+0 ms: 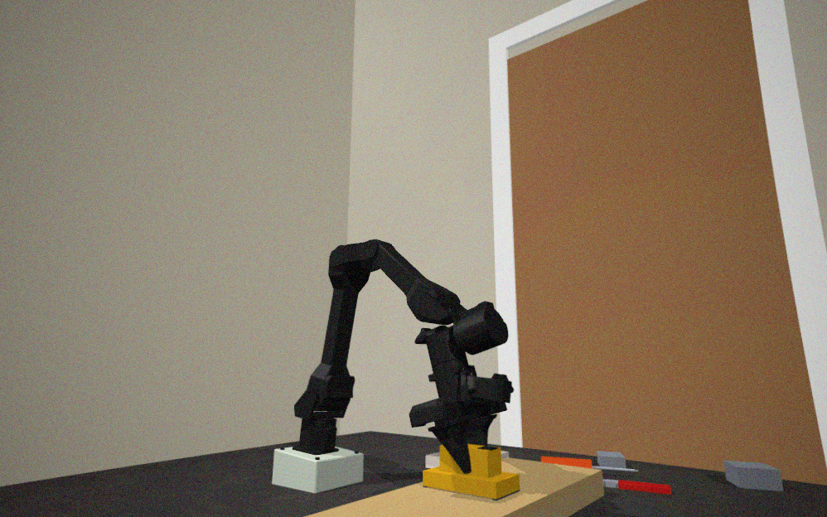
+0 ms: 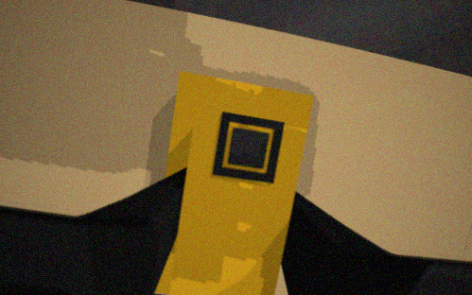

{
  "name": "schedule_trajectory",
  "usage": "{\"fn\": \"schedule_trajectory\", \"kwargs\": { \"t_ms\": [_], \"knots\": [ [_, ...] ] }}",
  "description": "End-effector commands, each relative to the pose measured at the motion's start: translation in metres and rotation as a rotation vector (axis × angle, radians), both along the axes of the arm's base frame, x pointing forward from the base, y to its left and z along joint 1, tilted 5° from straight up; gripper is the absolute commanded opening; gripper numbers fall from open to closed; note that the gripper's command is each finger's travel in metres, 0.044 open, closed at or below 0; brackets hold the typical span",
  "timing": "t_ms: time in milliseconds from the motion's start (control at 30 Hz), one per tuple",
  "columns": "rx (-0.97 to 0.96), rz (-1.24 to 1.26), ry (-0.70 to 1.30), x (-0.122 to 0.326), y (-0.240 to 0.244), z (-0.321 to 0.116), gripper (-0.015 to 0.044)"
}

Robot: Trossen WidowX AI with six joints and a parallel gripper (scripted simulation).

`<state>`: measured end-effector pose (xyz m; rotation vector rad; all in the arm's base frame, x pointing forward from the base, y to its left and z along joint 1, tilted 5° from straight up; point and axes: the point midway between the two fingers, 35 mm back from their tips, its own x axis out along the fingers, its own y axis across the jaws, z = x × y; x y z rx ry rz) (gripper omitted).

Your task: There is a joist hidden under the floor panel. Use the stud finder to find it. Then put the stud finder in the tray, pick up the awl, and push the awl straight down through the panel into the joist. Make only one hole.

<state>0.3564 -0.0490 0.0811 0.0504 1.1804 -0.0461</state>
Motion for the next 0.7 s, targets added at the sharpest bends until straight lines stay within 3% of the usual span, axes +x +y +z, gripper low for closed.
{"fn": "schedule_trajectory", "kwargs": {
  "t_ms": [0,667],
  "knots": [
    [-0.001,0.002,0.002,-0.001,-0.007,0.000,0.0000],
    [-0.004,0.002,0.002,-0.003,-0.036,-0.001,0.0000]
  ]
}}
